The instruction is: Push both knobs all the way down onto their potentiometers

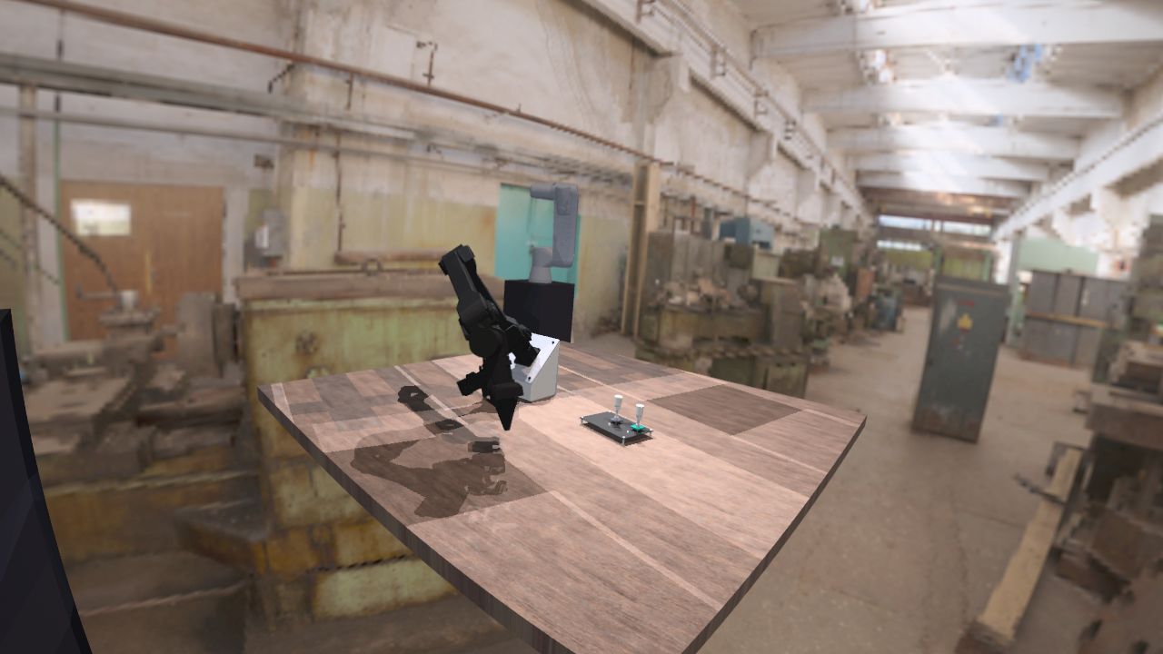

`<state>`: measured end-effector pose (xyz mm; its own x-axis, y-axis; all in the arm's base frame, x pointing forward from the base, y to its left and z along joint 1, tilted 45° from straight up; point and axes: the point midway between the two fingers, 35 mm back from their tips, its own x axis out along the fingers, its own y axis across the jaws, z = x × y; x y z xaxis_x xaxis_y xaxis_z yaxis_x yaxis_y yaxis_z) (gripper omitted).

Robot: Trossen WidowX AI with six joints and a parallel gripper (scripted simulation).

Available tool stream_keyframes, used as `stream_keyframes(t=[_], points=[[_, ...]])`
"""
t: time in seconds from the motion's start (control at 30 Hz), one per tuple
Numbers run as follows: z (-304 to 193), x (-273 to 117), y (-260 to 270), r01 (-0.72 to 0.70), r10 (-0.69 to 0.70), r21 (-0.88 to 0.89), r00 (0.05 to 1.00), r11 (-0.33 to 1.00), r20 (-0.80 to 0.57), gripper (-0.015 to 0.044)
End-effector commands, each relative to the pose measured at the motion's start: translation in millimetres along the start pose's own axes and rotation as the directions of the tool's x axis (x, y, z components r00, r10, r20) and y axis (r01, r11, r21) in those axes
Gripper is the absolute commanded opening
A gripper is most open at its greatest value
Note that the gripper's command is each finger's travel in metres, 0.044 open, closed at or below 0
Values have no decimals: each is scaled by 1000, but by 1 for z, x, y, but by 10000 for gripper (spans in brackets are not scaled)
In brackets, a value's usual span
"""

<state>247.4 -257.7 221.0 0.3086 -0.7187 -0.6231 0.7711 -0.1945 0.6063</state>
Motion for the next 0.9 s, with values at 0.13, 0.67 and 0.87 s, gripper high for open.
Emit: stream_keyframes(t=[0.13,0.67,0.87], points=[[-47,6,3,46,-65,-243,995,969,-74,0],[-132,1,-1,56,-195,-657,971,752,-140,0],[-161,-4,-6,44,-241,-783,961,620,-137,0]])
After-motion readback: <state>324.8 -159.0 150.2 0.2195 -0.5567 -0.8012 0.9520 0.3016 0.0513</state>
